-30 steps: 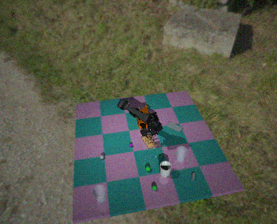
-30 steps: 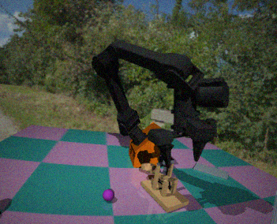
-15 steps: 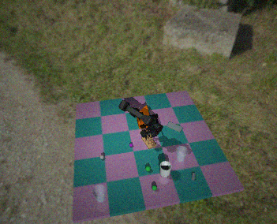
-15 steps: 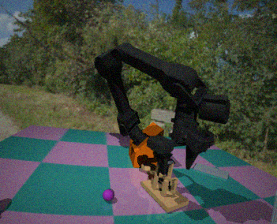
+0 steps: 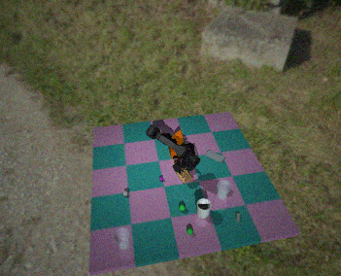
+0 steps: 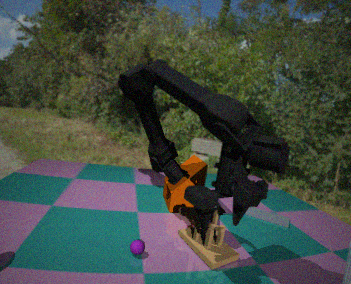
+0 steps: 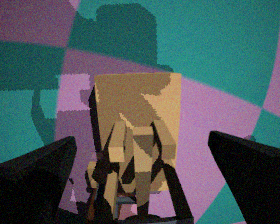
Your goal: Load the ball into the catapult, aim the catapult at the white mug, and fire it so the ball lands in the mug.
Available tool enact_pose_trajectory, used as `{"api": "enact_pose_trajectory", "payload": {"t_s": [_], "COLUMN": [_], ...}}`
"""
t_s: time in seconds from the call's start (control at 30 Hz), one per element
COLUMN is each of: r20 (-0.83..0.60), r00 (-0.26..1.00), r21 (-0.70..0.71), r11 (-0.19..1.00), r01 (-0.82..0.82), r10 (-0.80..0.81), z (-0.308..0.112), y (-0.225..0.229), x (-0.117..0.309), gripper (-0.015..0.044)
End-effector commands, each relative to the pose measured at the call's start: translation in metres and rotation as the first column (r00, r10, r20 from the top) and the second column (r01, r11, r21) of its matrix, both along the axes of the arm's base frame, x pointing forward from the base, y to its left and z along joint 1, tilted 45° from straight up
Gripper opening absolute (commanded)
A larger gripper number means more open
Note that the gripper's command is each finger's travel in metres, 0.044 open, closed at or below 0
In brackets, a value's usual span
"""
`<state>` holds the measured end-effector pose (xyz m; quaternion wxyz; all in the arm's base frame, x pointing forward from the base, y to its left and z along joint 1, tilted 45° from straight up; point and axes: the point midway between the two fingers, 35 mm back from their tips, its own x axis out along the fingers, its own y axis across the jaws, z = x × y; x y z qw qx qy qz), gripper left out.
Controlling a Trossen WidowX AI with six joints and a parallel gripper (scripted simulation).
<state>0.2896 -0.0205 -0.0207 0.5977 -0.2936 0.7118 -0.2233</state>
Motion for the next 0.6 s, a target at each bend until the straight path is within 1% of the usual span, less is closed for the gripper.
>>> {"api": "enact_pose_trajectory", "payload": {"t_s": [0.0,0.57], "r20": [-0.010,-0.011], "r00": [1.000,1.000], "r21": [-0.004,-0.006], "r11": [1.000,1.000], "r01": [-0.004,-0.003], "r10": [0.003,0.003], "z": [-0.006,-0.026], "y": [-0.006,-0.025], "x": [-0.003,-0.007], "gripper": [0.0440,0.0440]}}
